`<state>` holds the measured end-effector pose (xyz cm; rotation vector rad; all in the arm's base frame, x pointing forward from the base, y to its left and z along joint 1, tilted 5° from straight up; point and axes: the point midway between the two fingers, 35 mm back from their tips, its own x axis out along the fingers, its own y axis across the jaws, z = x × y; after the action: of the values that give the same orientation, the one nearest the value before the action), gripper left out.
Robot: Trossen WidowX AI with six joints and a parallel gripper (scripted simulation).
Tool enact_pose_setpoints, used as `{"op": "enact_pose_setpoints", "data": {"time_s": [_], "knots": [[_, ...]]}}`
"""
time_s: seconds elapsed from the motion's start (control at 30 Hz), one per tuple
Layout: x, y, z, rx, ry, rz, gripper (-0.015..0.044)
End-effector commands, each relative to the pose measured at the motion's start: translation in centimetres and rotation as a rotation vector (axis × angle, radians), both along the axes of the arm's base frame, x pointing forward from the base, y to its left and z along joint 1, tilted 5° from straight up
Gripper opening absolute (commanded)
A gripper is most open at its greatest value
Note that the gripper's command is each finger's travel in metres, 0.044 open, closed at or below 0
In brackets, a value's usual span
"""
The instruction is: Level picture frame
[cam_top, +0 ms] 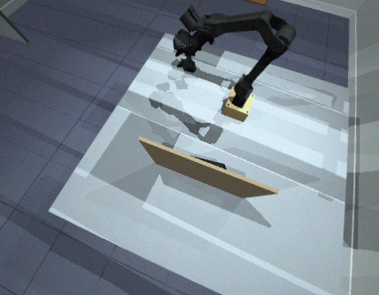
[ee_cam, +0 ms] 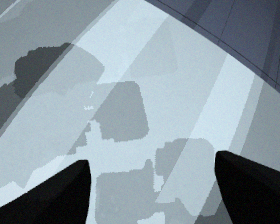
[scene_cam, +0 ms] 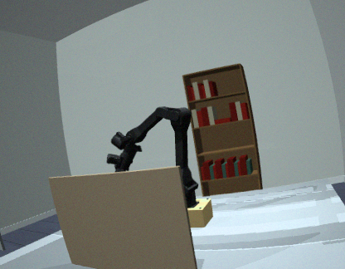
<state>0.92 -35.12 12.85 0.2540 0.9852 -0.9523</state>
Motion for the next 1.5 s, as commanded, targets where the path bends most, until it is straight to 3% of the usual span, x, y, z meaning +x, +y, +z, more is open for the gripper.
{"op": "enact_pose_setpoints", "data": {"time_s": [0.0, 0.33, 0.7, 1.07, 1.47], "knots": [[6.8, 2.9, 2.5, -0.035, -0.448, -0.154, 0.0260], [14.0, 9.2, 5.3, 0.172, -1.026, -0.229, 0.0260], [18.7, 18.9, 6.7, 0.732, -1.449, -0.216, 0.0260], [19.4, 28.8, 5.7, 1.446, -1.450, -0.213, 0.0260], [19.4, 28.9, 5.7, 1.457, -1.446, -0.213, 0.0260]]}}
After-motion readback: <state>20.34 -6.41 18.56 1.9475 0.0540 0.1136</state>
